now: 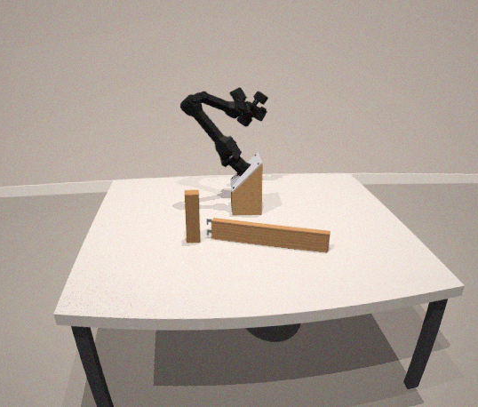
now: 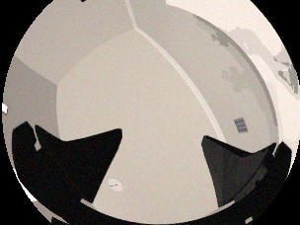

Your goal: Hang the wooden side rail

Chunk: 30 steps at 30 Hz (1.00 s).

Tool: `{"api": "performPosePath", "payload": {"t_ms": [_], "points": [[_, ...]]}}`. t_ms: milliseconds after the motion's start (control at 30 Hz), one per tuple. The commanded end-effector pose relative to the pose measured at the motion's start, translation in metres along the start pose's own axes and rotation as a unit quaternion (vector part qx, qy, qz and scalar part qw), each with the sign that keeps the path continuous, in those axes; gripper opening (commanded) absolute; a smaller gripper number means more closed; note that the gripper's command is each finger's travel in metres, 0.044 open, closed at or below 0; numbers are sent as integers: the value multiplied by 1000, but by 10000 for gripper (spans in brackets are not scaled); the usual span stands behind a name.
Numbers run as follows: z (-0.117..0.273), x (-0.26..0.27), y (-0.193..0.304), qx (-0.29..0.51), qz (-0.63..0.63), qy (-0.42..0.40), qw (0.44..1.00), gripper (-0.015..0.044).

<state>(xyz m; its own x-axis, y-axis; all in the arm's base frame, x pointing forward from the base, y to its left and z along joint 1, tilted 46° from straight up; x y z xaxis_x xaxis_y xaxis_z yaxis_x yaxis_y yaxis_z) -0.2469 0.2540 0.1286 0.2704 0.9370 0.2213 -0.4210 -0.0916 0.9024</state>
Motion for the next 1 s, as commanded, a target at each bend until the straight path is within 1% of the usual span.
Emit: {"api": "performPosePath", "payload": {"t_ms": [0,33,233,467,700,967], "points": [[1,1,-1,-1,-1,-3,1000,426],[4,6,-3,-5,-5,-14,1000,440],[41,52,-28,-52,-53,-132,988,440],[97,95,-60,-108,-112,-271,950,440],[160,121,-91,-160,-171,-402,885,440],[237,129,-124,-215,-234,-536,782,440]]}}
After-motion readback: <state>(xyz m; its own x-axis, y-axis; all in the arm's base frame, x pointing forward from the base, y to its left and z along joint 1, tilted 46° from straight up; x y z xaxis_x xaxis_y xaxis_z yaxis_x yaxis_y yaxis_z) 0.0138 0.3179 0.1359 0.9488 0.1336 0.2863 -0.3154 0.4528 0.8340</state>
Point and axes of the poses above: the point midway between the two fingers, 35 mm back from their tips, its own z axis back along the fingers, its own x axis across the jaws, y = z × x, the point moved 9 cm from there along z, back along the fingers, and after that the axes turned 2 degrees about z, right-handed, at the moved point
